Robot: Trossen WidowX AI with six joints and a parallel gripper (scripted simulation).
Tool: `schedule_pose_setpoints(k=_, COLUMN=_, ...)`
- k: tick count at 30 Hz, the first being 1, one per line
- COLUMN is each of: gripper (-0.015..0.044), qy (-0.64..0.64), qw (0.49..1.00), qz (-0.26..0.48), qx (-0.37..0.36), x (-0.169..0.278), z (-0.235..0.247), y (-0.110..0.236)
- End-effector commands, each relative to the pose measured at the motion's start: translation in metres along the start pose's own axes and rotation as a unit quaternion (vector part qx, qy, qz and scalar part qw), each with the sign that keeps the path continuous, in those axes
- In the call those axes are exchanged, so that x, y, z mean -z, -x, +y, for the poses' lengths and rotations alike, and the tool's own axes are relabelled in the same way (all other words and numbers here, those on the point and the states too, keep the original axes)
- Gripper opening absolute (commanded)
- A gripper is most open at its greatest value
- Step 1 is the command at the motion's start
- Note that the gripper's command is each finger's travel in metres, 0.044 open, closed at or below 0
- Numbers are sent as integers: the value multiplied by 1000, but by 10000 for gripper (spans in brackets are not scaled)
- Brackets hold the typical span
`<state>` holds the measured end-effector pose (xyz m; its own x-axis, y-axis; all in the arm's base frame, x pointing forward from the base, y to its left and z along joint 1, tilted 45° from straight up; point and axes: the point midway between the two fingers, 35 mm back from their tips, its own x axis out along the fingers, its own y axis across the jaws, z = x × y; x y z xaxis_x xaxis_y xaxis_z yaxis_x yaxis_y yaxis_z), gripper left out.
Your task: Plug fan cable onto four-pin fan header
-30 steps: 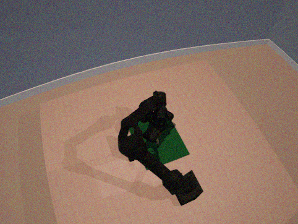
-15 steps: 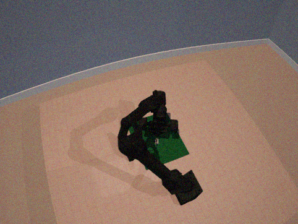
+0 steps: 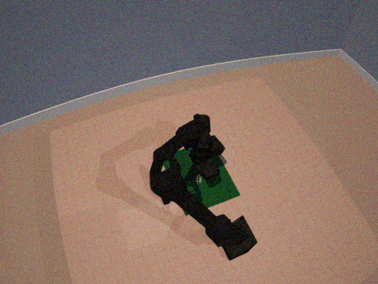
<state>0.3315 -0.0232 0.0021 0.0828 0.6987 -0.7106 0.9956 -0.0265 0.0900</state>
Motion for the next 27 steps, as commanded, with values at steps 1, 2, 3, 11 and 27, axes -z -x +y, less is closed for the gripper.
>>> schedule_pose_setpoints(k=1, gripper=0, qy=-414, qw=910, qz=1, qx=3, x=0, z=1, y=1)
schedule_pose_setpoints(k=2, gripper=0, qy=-445, qw=896, qz=1, qx=3, x=0, z=1, y=1)
schedule_pose_setpoints(k=3, gripper=0, qy=-475, qw=880, qz=1, qx=3, x=0, z=1, y=1)
schedule_pose_setpoints(k=11, gripper=0, qy=-695, qw=719, qz=0, qx=3, x=0, z=1, y=1)
schedule_pose_setpoints(k=27, gripper=0, qy=-754, qw=656, qz=0, qx=3, x=1, z=1, y=1)
